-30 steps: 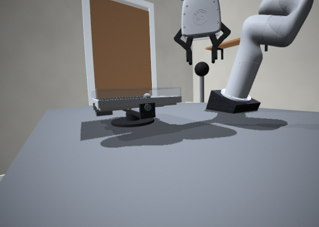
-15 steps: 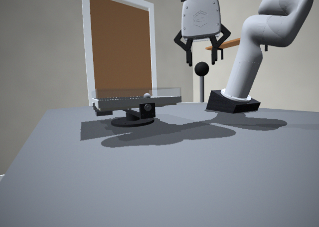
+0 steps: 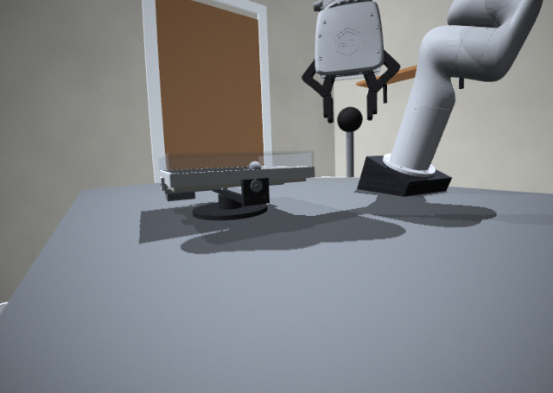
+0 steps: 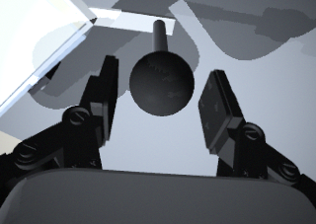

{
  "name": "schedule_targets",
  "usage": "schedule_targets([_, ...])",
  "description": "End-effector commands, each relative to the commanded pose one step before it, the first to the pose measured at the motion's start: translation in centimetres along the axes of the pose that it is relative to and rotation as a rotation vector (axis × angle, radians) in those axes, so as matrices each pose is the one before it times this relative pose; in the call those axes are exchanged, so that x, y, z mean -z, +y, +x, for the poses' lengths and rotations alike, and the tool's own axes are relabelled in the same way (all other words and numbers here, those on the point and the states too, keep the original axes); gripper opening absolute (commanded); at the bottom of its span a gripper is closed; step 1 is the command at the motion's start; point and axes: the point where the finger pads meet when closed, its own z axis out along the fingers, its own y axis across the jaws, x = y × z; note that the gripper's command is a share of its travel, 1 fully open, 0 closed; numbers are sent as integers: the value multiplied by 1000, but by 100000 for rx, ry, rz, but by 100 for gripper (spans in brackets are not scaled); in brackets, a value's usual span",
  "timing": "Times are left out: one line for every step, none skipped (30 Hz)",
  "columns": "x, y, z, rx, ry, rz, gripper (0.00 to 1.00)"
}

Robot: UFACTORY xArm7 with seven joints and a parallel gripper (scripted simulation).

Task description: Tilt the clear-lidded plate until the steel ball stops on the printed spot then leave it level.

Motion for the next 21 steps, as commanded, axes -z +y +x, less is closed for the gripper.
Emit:
schedule_targets([-159, -104, -105, 4, -305, 289, 61])
schedule_targets([-107, 0, 1, 0, 1, 1, 61])
schedule_targets([-106, 0, 1, -1, 1, 1, 61])
schedule_targets([-104, 0, -1, 1, -1, -1, 61])
schedule_targets([-101, 0, 0, 0, 0, 0, 61])
schedule_targets([-98, 0, 0, 0, 1, 1, 61])
schedule_targets([-95, 0, 1, -1, 1, 1, 61])
schedule_targets([-91, 0, -1, 1, -1, -1, 61])
schedule_targets([-87, 0, -1, 1, -1, -1, 61])
schedule_targets([-83, 0, 0, 0, 0, 0, 61])
schedule_targets([-78, 0, 0, 0, 1, 0, 61])
schedule_targets([-73, 0, 1, -1, 1, 1, 61])
schedule_targets([-68, 0, 0, 0, 0, 0, 61])
schedule_targets([-63, 0, -1, 1, -1, -1, 61])
schedule_targets([0, 0, 0, 0, 0, 0, 61])
schedule_targets([0, 0, 0, 0, 0, 0, 61])
schedule_targets([-57, 0, 0, 0, -1, -1, 61])
schedule_targets([-52, 0, 0, 0, 0, 0, 61])
schedule_targets([-46, 0, 0, 0, 0, 0, 61])
schedule_targets([-41, 0, 0, 0, 0, 0, 61])
schedule_targets([-36, 0, 0, 0, 0, 0, 61])
